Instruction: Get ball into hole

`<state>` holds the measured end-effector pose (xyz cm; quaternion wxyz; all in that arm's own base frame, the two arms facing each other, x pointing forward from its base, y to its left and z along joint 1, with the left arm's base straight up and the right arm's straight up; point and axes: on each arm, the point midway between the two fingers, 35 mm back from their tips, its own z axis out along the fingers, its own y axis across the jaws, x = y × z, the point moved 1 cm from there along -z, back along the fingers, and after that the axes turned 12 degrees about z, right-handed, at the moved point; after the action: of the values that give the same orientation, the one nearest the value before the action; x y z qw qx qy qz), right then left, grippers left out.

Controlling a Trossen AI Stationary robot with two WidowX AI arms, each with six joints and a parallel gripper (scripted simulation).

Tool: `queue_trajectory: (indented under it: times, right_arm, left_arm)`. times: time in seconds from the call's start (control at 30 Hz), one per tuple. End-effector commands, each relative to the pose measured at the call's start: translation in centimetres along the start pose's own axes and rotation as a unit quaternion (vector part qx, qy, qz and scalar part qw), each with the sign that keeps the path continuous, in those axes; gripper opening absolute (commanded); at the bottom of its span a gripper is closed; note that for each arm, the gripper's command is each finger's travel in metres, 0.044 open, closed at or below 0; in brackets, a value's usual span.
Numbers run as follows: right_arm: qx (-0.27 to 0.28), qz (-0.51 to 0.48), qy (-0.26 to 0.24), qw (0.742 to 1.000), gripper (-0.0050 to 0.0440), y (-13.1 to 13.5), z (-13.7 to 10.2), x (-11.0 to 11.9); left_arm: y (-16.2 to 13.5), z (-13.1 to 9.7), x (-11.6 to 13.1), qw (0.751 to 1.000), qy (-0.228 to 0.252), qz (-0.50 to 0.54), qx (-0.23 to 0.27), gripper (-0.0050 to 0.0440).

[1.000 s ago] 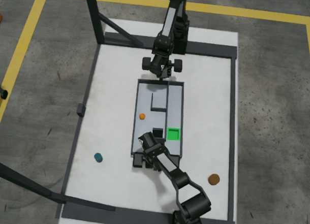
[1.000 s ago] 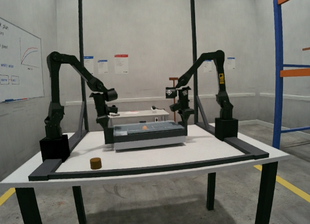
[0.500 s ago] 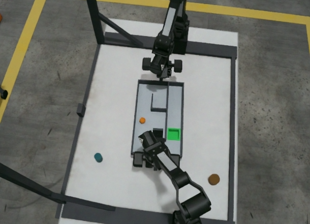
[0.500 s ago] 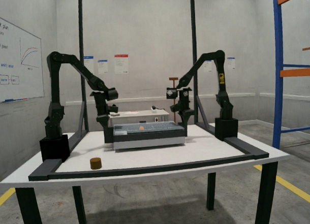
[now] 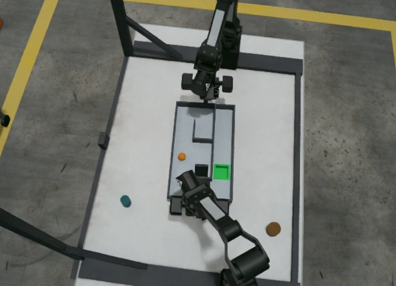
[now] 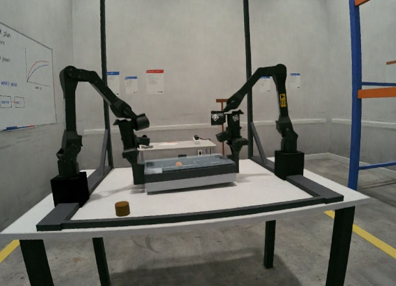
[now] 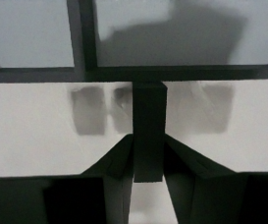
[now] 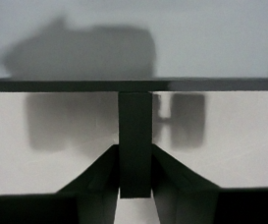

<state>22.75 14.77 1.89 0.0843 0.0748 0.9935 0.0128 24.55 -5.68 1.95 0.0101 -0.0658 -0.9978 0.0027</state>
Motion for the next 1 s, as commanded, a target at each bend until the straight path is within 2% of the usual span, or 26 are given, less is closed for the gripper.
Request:
queue_trajectory:
  times: [0.0,0.07,0.13,0.23,0.27,0.57,0.8,0.83,0.97]
  right_arm:
    - [-0.005,0.001,-0.027,1.000,-0.0050,0.3,-0.1,-0.2]
    - [-0.026,0.003,-0.015,1.000,-0.0050,0.3,-0.6,-0.5]
    - [-0.015,0.003,-0.027,1.000,-0.0050,0.8,-0.9,-0.8]
    - [-0.020,0.001,-0.026,0.999,-0.0050,0.8,-0.9,-0.9]
    - [-0.023,0.002,-0.012,1.000,-0.0050,0.7,-1.4,-1.1]
    - [-0.003,0.000,0.021,1.000,-0.0050,0.9,-2.3,-1.6]
    - [0.000,0.001,0.009,1.000,-0.0050,0.5,-1.7,-0.9]
    - [-0.001,0.001,-0.001,1.000,-0.0050,0.3,-1.2,-0.6]
    - [-0.007,0.002,-0.015,1.000,-0.0050,0.4,-0.7,-0.4]
  left_arm:
    - [-0.2,-1.3,-1.0,1.000,-0.001,0.004,-0.002,-0.0050]
    - [0.1,-1.1,-0.6,1.000,-0.017,0.003,0.016,-0.0050]
    - [-0.1,-1.5,-0.9,1.000,-0.017,0.003,0.000,-0.0050]
    - [-0.2,-1.5,-0.9,1.000,-0.018,0.006,0.006,-0.0050]
    - [-0.1,-0.6,-0.2,1.000,-0.023,0.003,0.004,-0.0050]
    - [-0.3,0.7,0.0,0.999,-0.051,0.002,-0.011,-0.0050]
    - [-0.3,-0.1,-0.6,0.999,-0.046,0.003,-0.006,-0.0050]
    - [-0.2,-0.1,-0.7,1.000,-0.026,0.002,-0.003,-0.0050]
    - [-0.1,-0.7,-0.8,1.000,-0.013,0.003,0.001,-0.0050]
